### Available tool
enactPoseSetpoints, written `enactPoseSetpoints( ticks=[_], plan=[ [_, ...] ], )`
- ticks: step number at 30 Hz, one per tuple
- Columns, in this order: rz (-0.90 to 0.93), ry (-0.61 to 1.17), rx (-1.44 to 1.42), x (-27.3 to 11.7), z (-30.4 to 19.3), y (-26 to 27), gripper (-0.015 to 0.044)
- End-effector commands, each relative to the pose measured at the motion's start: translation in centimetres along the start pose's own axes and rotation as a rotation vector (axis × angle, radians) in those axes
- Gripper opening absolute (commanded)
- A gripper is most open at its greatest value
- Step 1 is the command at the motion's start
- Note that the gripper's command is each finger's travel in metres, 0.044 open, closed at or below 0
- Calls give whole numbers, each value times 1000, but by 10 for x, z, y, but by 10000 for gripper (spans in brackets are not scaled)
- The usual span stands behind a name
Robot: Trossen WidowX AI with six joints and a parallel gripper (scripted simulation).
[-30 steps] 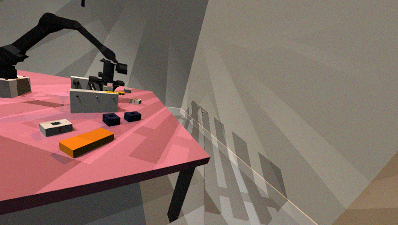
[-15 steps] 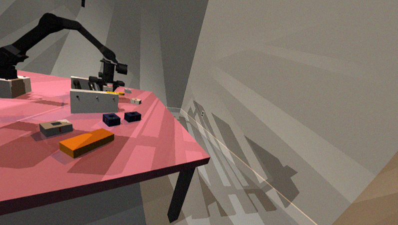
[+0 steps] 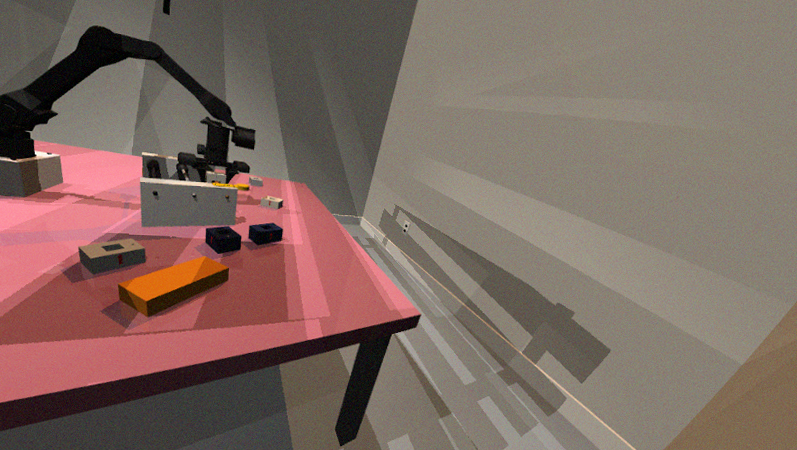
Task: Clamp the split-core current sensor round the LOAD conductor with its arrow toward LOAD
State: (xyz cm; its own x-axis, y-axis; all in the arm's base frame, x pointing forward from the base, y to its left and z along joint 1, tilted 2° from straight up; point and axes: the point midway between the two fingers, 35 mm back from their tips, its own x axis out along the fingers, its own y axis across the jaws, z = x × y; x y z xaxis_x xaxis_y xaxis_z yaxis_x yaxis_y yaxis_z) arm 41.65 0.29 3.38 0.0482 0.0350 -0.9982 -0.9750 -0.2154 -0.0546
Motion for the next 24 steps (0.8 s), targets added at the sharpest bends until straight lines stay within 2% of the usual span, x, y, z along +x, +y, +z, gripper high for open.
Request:
enactPoseSetpoints(
  ticks=[1, 9, 19, 24],
  plan=[
    [0, 0, 0, 0, 0, 0, 0],
    [0, 0, 0, 5, 0, 0, 0],
    [-2, 1, 0, 0, 0, 0, 263],
    [-2, 1, 0, 0, 0, 0, 270]
  ],
)
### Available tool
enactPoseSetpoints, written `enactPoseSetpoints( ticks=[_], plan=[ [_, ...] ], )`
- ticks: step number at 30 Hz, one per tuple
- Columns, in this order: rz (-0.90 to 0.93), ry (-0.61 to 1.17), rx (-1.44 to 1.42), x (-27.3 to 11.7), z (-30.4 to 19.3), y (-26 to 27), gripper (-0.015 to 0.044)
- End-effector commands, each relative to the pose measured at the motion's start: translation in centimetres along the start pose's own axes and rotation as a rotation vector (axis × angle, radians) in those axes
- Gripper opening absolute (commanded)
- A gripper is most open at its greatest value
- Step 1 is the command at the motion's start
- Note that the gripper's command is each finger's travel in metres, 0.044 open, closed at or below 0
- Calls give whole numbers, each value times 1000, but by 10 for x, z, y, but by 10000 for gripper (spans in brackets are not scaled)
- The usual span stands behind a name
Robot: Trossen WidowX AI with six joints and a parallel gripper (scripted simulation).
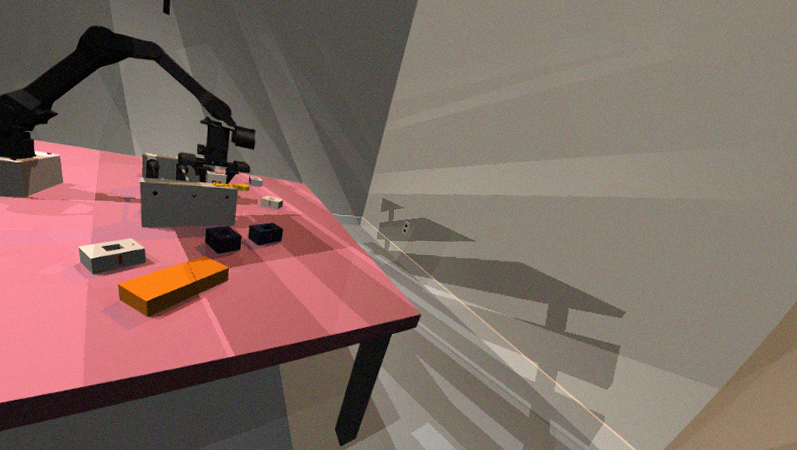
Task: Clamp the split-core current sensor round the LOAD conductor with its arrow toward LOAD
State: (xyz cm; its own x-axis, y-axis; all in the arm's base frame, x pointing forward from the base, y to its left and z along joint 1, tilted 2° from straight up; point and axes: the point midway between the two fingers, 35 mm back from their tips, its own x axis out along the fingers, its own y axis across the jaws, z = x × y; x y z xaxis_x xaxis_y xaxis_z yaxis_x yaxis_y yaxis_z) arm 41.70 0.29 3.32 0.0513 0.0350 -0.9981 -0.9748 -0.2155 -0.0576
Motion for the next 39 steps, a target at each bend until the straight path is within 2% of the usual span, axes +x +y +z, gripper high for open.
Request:
enactPoseSetpoints(
  ticks=[1, 28, 34, 39],
  plan=[
    [1, 0, 0, 0, 0, 0, 270],
    [1, 0, 0, 0, 0, 0, 270],
    [1, 0, 0, 0, 0, 0, 427],
    [1, 0, 0, 0, 0, 0, 440]
  ],
)
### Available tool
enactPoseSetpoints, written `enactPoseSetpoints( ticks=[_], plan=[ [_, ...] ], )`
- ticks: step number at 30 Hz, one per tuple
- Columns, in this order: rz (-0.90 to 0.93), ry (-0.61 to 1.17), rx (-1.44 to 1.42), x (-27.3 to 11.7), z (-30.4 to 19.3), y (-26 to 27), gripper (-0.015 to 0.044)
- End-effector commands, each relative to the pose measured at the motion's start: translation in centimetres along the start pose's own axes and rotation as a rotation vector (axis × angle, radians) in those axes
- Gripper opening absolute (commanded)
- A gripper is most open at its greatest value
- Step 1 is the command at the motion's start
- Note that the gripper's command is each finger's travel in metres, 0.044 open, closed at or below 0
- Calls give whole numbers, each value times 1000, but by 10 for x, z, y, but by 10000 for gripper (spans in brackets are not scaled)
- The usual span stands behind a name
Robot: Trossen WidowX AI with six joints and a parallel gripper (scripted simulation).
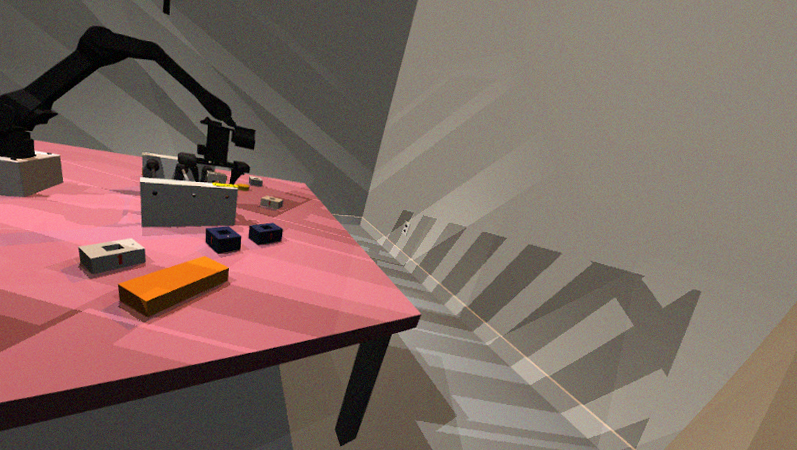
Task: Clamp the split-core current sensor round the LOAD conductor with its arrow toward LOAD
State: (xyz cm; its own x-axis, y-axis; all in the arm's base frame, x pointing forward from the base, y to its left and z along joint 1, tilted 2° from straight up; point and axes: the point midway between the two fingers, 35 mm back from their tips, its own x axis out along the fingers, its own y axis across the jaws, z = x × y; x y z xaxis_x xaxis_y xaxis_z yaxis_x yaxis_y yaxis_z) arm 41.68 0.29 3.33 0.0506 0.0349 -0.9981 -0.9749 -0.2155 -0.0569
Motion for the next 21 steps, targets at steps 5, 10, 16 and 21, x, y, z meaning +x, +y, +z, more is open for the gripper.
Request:
enactPoseSetpoints(
  ticks=[5, 10, 16, 21],
  plan=[
    [0, 0, 0, -3, 0, 0, 440],
    [-6, 3, -1, -72, -2, -4, 440],
    [-9, 5, -1, -112, -1, 1, 440],
    [-21, 6, 3, -112, 0, 0, 440]
  ],
)
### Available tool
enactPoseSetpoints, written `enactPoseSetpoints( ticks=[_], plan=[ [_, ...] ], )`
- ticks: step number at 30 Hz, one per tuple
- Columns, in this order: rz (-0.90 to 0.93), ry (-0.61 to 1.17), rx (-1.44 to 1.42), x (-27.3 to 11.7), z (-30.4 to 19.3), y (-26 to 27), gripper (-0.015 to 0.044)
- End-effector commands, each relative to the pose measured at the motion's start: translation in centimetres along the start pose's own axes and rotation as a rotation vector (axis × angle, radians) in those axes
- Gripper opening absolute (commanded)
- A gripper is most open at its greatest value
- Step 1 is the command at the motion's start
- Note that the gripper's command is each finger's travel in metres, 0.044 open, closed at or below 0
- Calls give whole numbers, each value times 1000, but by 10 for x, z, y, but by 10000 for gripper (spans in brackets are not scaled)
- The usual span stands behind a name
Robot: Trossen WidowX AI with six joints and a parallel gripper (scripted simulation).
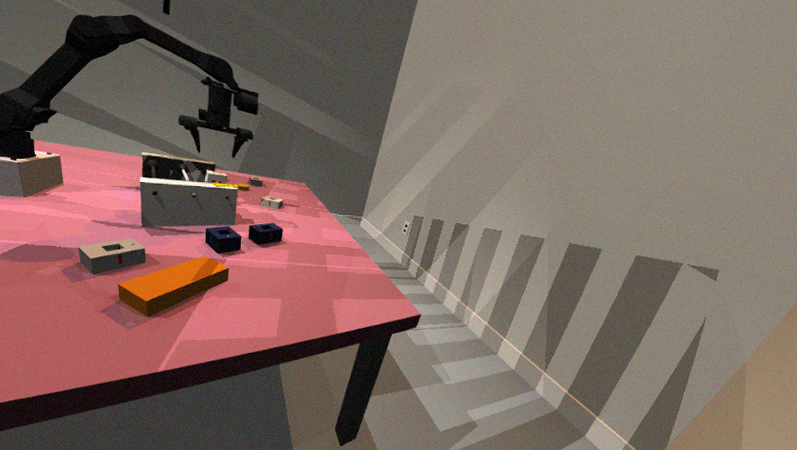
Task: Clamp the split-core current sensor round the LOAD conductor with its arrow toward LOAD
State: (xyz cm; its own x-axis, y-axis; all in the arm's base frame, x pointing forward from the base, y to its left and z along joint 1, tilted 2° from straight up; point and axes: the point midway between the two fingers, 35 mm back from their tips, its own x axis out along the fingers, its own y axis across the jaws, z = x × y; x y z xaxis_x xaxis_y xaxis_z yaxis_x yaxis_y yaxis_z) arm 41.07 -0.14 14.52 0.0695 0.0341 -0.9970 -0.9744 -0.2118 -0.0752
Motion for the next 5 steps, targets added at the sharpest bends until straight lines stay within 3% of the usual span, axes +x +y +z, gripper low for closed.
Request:
enactPoseSetpoints(
  ticks=[1, 5],
  plan=[
    [-3, 1, 0, 0, 0, -1, 440],
    [-3, 1, 0, 0, 0, -1, 440]
  ],
)
